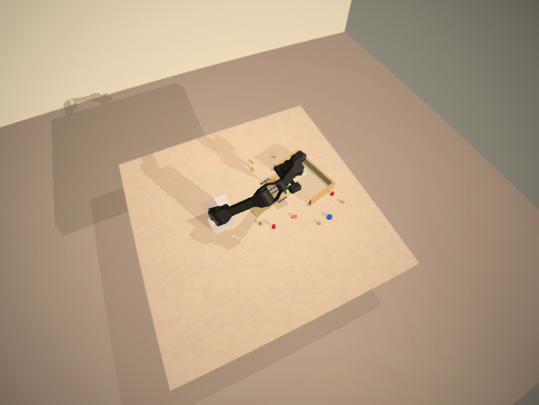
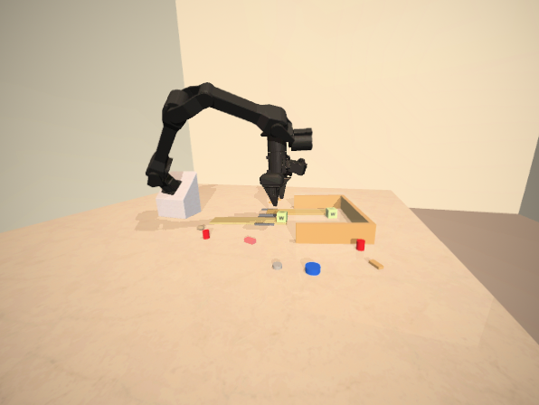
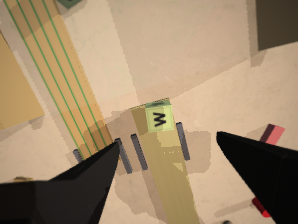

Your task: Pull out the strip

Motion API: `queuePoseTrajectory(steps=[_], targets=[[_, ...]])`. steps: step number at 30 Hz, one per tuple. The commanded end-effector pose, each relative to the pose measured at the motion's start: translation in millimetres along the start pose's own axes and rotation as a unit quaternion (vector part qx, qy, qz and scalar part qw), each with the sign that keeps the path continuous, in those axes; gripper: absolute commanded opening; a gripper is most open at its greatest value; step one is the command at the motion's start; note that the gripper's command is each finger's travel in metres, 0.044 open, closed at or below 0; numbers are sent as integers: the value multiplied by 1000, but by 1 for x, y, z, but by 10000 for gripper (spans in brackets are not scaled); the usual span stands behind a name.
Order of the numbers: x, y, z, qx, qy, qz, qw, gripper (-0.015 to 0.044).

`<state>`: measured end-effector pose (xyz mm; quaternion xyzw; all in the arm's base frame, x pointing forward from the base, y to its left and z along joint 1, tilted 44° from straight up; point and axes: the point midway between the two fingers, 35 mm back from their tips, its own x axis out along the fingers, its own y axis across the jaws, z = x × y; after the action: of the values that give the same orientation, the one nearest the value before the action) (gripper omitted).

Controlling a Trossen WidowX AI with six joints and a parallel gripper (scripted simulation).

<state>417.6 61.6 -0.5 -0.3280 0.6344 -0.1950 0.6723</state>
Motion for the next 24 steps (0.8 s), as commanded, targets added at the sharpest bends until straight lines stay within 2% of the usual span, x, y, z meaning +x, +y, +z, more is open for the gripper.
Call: queuePoseTrajectory(steps=[1,8,24], targets=[[3,4,10,-6,3,-2,1000,440],[12,4,11,-6,3,-2,1000,256],[38,3,11,-6,3,-3,1000,250]])
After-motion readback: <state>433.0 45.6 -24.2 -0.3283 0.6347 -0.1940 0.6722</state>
